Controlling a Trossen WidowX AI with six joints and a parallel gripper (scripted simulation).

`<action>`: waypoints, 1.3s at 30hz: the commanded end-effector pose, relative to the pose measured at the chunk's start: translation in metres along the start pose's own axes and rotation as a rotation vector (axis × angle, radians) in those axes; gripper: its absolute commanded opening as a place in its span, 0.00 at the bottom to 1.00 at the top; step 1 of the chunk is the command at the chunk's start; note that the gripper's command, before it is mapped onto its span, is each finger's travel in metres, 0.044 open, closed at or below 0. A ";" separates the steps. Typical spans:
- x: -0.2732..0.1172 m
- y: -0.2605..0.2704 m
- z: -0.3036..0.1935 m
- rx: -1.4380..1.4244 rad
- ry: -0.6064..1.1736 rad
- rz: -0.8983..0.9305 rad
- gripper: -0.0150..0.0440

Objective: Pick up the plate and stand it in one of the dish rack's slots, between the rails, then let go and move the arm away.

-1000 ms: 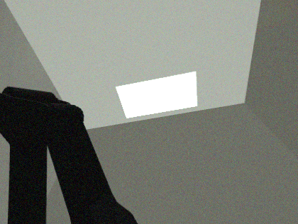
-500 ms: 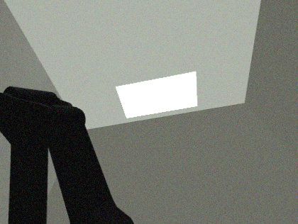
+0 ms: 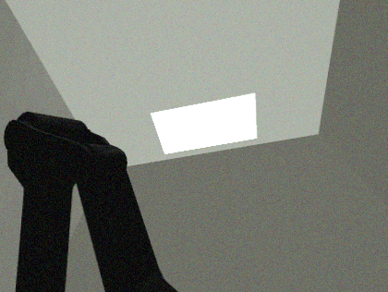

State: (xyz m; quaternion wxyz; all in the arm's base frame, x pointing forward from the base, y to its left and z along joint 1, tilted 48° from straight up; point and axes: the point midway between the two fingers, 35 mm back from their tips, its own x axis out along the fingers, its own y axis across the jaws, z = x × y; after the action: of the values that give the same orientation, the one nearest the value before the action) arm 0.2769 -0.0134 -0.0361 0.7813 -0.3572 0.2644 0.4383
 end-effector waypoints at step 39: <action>0.019 0.006 -0.013 0.003 0.007 0.002 0.61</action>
State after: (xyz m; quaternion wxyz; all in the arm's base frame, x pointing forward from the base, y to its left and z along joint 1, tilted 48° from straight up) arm 0.2793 -0.0116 -0.0597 0.7805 -0.3574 0.2681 0.4372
